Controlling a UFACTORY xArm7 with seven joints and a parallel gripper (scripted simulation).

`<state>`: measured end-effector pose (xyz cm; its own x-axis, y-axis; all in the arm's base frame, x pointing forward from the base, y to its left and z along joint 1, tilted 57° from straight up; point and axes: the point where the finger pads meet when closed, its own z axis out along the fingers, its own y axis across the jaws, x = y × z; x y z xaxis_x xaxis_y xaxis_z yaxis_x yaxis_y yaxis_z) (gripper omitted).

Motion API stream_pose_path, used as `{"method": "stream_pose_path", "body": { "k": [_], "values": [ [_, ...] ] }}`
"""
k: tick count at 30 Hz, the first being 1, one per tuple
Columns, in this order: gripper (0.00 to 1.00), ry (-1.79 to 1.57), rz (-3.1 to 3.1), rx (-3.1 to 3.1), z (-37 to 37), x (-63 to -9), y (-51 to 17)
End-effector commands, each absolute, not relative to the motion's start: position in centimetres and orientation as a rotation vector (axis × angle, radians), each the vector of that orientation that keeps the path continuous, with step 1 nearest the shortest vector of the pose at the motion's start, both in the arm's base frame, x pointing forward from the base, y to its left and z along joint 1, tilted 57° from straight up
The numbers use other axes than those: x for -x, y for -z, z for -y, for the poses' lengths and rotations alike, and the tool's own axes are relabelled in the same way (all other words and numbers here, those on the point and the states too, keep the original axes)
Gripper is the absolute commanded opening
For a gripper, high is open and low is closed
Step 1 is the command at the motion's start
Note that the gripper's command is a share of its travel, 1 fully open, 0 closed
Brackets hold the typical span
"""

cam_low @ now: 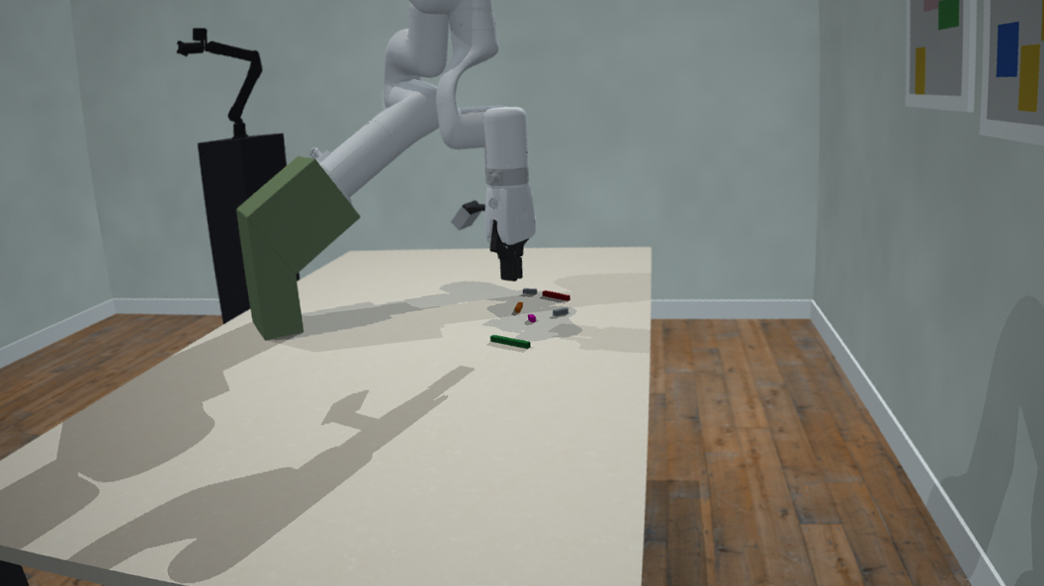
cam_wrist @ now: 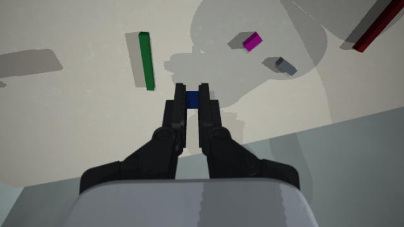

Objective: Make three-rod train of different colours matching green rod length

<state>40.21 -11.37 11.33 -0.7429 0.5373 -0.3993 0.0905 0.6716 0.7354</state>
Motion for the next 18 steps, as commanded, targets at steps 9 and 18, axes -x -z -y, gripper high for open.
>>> {"method": "stream_pose_path", "body": {
  "k": [9,18],
  "values": [
    [0.04,-0.949,-2.265,-0.487,11.9,-40.6,-11.3],
    [0.04,-0.951,-2.262,-0.486,11.1,-41.7,-10.4]
  ]
}}
